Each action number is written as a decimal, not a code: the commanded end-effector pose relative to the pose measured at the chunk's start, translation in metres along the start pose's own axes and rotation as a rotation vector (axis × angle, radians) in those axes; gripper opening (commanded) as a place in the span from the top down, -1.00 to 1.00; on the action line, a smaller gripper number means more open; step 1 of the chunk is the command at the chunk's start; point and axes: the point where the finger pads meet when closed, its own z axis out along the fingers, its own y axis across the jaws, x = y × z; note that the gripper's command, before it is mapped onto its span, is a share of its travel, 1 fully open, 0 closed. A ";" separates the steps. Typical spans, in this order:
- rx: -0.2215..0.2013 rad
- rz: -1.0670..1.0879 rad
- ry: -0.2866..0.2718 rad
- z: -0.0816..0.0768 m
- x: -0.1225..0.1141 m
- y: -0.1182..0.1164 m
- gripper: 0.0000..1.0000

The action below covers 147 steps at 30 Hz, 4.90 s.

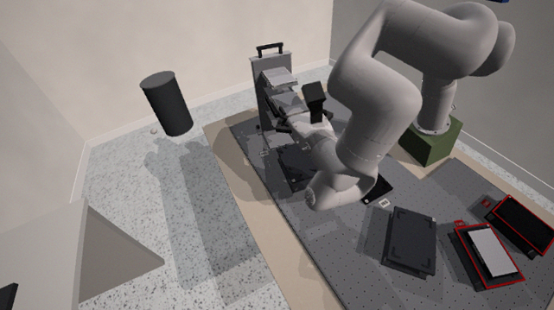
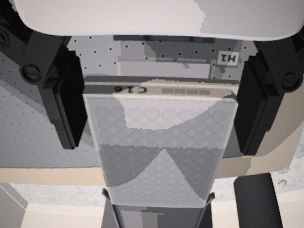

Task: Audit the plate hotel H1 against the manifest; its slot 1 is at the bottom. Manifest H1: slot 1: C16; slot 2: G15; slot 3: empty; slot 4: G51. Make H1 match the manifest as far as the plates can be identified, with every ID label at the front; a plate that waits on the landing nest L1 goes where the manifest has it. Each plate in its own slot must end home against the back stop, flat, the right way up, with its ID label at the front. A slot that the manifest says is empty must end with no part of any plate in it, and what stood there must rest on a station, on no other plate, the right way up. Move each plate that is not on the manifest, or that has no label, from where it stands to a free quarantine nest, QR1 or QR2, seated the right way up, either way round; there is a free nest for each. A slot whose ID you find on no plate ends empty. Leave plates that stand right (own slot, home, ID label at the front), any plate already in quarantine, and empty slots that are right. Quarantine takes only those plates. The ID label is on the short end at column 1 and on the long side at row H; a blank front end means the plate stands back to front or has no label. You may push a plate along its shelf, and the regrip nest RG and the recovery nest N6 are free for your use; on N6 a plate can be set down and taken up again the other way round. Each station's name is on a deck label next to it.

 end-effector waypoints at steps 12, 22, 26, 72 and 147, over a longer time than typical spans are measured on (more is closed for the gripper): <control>-0.001 0.003 0.000 -0.024 0.001 -0.001 1.00; -0.001 0.003 0.000 -0.041 0.001 -0.001 1.00; -0.001 0.003 0.000 -0.044 0.001 -0.001 1.00; 0.000 0.003 -0.001 -0.092 -0.001 -0.001 1.00; 0.000 0.003 0.000 -0.092 -0.103 -0.001 1.00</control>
